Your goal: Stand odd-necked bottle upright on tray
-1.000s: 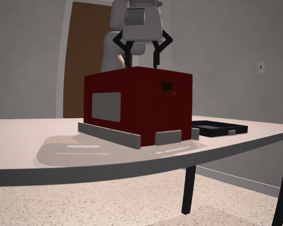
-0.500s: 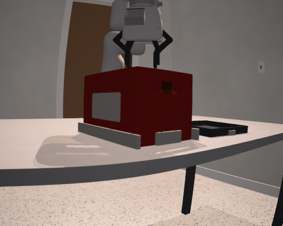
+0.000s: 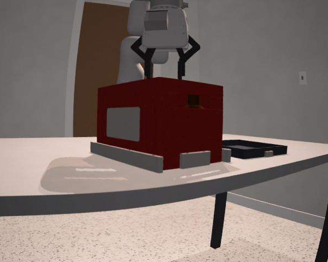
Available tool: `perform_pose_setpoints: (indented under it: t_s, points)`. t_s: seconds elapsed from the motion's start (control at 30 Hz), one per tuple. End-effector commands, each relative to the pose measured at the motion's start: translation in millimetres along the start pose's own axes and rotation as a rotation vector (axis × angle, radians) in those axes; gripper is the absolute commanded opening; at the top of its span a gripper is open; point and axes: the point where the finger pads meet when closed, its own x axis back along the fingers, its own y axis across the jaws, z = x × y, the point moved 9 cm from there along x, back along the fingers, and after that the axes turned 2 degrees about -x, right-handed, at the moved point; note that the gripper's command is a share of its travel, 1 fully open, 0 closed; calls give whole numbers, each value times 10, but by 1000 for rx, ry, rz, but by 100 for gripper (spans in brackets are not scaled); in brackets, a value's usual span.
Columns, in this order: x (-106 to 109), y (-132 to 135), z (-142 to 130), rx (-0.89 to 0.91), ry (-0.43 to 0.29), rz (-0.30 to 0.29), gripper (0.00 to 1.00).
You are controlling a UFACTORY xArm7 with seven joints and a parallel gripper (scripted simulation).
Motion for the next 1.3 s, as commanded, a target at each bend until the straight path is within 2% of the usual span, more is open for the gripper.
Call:
perform_pose_setpoints:
  t_s: [0.0, 1.27]
  points:
    - [-15, -4, 9, 0, 4, 2, 65]
    - [-356, -5, 10, 0, 4, 2, 65]
